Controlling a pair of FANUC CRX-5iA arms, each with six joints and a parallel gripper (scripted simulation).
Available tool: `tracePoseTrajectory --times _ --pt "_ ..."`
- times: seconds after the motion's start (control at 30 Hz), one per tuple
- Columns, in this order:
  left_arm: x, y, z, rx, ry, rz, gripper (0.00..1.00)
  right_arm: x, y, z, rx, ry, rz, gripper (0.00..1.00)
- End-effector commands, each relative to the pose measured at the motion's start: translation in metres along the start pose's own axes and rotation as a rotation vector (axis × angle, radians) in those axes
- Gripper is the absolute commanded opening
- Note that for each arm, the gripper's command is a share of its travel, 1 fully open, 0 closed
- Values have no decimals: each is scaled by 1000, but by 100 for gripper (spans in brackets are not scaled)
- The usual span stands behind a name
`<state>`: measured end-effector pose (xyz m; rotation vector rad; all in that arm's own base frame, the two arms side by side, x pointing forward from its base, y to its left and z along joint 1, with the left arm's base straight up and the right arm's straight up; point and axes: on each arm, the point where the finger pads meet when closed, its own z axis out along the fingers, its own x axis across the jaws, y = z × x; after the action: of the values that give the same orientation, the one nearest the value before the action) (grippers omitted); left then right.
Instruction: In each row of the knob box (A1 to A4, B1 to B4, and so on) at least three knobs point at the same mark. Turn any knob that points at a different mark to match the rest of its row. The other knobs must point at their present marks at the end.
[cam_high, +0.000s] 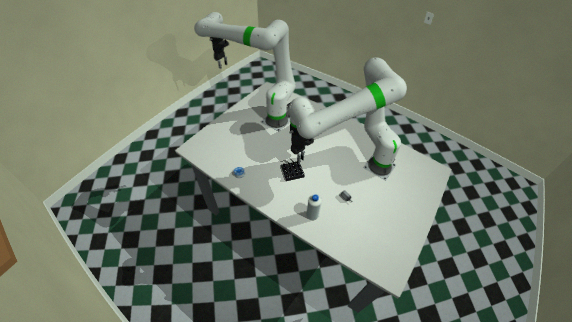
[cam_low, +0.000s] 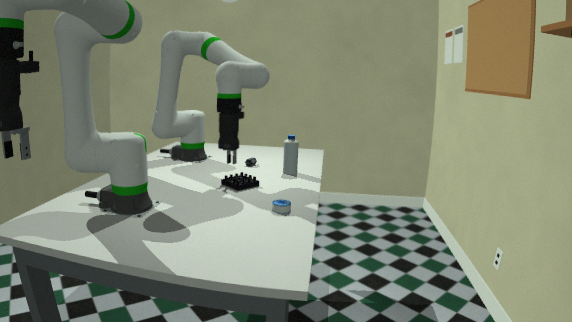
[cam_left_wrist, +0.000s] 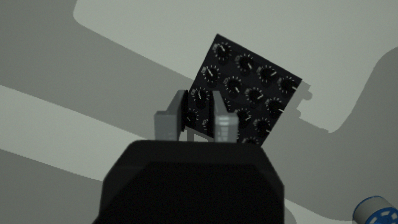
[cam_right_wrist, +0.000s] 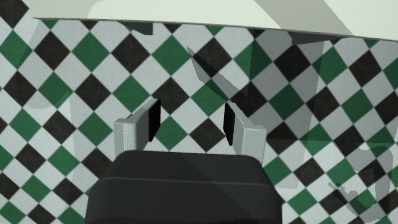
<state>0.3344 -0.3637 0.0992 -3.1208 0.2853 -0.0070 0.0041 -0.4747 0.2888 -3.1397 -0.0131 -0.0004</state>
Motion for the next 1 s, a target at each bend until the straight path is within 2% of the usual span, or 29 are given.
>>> tracePoseTrajectory --times 0.0,0.47,0.97 --pt "1 1 -3 -9 -2 156 46 0 0 -1 -2 0 0 100" --pt "2 7 -7 -9 0 542 46 0 0 -1 -2 0 0 100" --pt "2 7 -7 -9 0 555 46 0 0 -1 -2 0 0 100"
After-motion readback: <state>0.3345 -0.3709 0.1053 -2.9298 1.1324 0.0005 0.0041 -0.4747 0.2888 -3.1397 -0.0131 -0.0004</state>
